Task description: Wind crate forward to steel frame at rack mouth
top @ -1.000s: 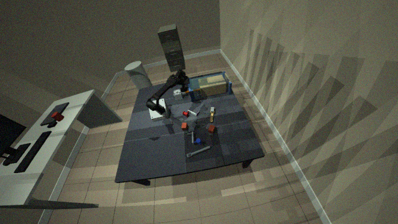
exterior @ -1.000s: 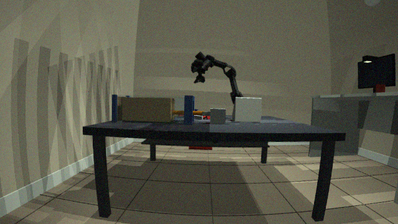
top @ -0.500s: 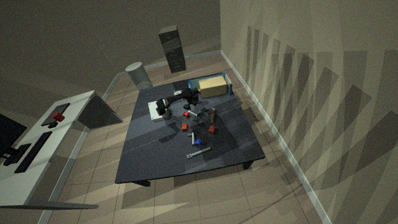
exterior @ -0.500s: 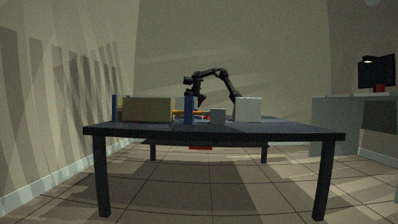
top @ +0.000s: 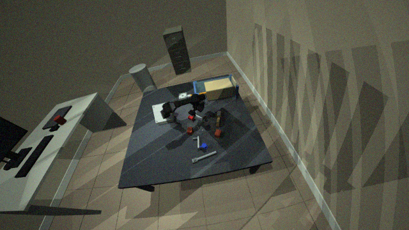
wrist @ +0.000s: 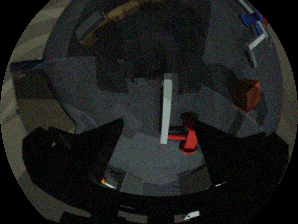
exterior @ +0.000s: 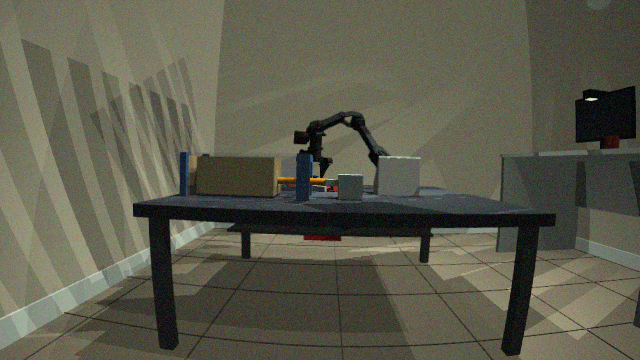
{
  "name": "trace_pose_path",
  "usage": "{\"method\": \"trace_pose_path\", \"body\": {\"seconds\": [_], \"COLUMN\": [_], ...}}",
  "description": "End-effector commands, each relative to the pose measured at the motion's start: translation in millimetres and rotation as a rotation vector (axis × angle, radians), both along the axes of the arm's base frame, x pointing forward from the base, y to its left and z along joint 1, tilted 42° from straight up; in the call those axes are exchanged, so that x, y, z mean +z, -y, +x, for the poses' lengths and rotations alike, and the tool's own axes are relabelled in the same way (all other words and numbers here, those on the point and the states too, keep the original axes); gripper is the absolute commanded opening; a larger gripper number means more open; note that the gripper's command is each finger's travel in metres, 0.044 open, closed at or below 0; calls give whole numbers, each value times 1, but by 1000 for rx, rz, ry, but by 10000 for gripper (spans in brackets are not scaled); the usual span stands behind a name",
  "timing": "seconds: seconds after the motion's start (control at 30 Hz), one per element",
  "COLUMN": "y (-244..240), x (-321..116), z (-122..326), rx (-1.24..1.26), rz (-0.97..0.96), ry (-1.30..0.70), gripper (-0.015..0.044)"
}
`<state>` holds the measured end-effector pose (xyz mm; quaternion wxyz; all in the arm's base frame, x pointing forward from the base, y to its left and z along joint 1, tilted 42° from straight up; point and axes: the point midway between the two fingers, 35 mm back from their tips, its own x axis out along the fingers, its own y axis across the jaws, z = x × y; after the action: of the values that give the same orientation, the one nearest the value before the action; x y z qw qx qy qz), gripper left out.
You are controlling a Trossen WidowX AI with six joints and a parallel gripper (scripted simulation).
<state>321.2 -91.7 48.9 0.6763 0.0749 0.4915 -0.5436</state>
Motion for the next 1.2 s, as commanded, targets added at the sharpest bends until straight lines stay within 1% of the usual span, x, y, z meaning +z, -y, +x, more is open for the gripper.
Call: {"method": "trace_pose_path", "body": {"seconds": [0.0,0.2,0.97,1.17], "y": [15,29,40,39], "x": [-14,-25,-36,-32], "z": [-9,-15,-17,-14], "rx": [-3,-4,-4,-7], "rz": [-5,-8,-8,-6], "ry": [-22,-23,-23,-8], "gripper": [440,440,440,282]}}
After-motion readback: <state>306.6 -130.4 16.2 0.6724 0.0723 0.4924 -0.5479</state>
